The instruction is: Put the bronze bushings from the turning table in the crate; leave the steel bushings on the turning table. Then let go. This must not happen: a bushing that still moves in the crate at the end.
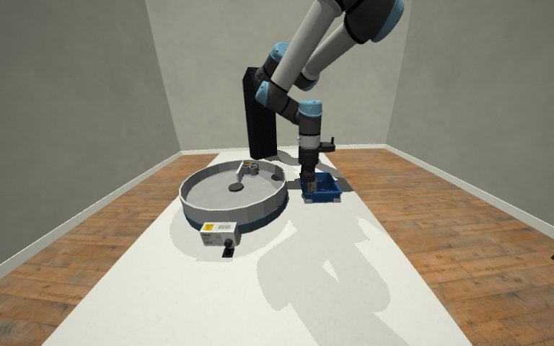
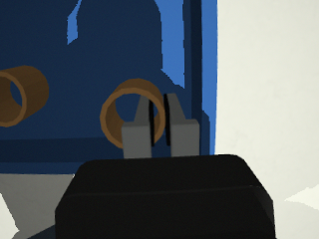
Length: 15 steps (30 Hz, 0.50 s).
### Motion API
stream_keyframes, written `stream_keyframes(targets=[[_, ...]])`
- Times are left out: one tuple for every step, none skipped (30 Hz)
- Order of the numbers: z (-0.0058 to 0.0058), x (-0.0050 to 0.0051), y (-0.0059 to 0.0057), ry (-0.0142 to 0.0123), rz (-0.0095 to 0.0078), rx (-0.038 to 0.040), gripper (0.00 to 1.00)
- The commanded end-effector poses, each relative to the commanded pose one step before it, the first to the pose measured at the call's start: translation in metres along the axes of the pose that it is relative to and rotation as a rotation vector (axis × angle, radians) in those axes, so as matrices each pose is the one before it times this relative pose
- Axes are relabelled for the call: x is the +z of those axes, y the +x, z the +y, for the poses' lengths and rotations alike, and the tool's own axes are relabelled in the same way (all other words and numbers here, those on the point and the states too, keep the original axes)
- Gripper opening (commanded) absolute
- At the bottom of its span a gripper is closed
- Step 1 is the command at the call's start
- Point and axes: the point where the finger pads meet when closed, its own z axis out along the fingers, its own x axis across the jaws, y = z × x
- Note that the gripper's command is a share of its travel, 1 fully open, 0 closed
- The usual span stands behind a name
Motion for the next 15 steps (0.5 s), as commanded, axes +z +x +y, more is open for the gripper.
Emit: stream_keyframes(targets=[[-0.00021, 0.00303, 0.00038, 0.00023, 0.00099, -0.00045, 0.00], [0.00000, 0.00170, 0.00000, 0.00000, 0.00000, 0.00000, 0.00], [0.00000, 0.00170, 0.00000, 0.00000, 0.00000, 0.00000, 0.00], [0.00000, 0.00170, 0.00000, 0.00000, 0.00000, 0.00000, 0.00], [0.00000, 0.00000, 0.00000, 0.00000, 0.00000, 0.00000, 0.00], [0.00000, 0.00000, 0.00000, 0.00000, 0.00000, 0.00000, 0.00], [0.00000, 0.00000, 0.00000, 0.00000, 0.00000, 0.00000, 0.00], [0.00000, 0.00000, 0.00000, 0.00000, 0.00000, 0.00000, 0.00], [0.00000, 0.00000, 0.00000, 0.00000, 0.00000, 0.00000, 0.00], [0.00000, 0.00000, 0.00000, 0.00000, 0.00000, 0.00000, 0.00], [0.00000, 0.00000, 0.00000, 0.00000, 0.00000, 0.00000, 0.00], [0.00000, 0.00000, 0.00000, 0.00000, 0.00000, 0.00000, 0.00], [0.00000, 0.00000, 0.00000, 0.00000, 0.00000, 0.00000, 0.00], [0.00000, 0.00000, 0.00000, 0.00000, 0.00000, 0.00000, 0.00], [0.00000, 0.00000, 0.00000, 0.00000, 0.00000, 0.00000, 0.00]])
